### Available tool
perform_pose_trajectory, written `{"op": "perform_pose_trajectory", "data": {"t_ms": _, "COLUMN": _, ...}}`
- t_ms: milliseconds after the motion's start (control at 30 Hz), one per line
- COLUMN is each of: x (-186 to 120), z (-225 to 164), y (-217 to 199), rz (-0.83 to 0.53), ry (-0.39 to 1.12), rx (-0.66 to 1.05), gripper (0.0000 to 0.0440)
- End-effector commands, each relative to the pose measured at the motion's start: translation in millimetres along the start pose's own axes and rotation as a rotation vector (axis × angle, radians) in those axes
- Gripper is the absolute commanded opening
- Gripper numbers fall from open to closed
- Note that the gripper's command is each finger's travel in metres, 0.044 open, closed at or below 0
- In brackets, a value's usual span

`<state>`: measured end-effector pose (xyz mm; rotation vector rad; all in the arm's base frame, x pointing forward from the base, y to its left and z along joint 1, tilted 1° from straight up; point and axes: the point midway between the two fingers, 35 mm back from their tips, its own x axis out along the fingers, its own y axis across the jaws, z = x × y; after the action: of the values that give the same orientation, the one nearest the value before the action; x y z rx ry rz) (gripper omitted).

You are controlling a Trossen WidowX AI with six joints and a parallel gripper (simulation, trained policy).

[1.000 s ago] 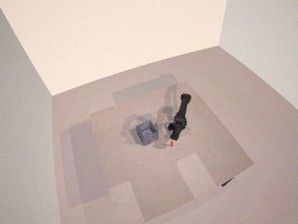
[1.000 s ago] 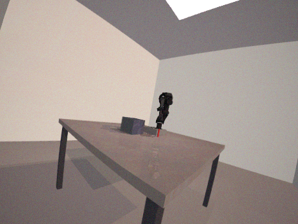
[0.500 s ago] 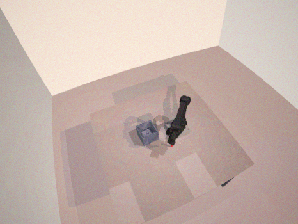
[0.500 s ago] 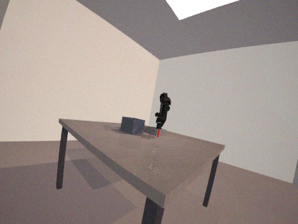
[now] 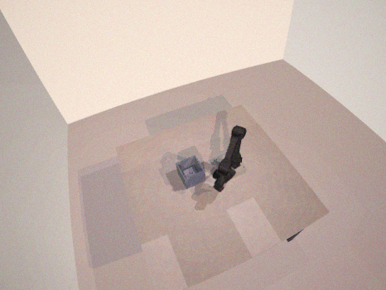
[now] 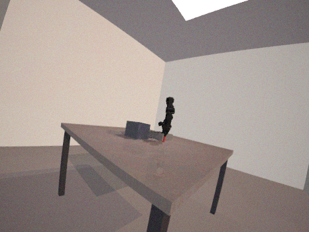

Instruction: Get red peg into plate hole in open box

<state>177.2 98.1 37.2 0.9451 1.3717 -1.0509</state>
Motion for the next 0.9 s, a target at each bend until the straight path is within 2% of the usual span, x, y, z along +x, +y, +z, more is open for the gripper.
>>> {"op": "perform_pose_trajectory", "data": {"t_ms": 0, "x": 10.5, "z": 2.4, "y": 0.6, "rz": -0.002, "ry": 0.0, "rx": 0.023, "gripper": 0.0378}}
{"op": "perform_pose_trajectory", "data": {"t_ms": 100, "x": 17.0, "z": 3.4, "y": 2.7, "rz": 0.003, "ry": 0.003, "rx": 0.033, "gripper": 0.0334}}
{"op": "perform_pose_trajectory", "data": {"t_ms": 533, "x": 32.1, "z": 4.0, "y": 15.3, "rz": 0.01, "ry": 0.025, "rx": -0.009, "gripper": 0.0013}}
{"op": "perform_pose_trajectory", "data": {"t_ms": 567, "x": 31.9, "z": 3.9, "y": 16.5, "rz": 0.012, "ry": 0.028, "rx": -0.014, "gripper": 0.0}}
{"op": "perform_pose_trajectory", "data": {"t_ms": 867, "x": 8.1, "z": 6.3, "y": 26.5, "rz": 0.094, "ry": 0.059, "rx": 0.021, "gripper": 0.0}}
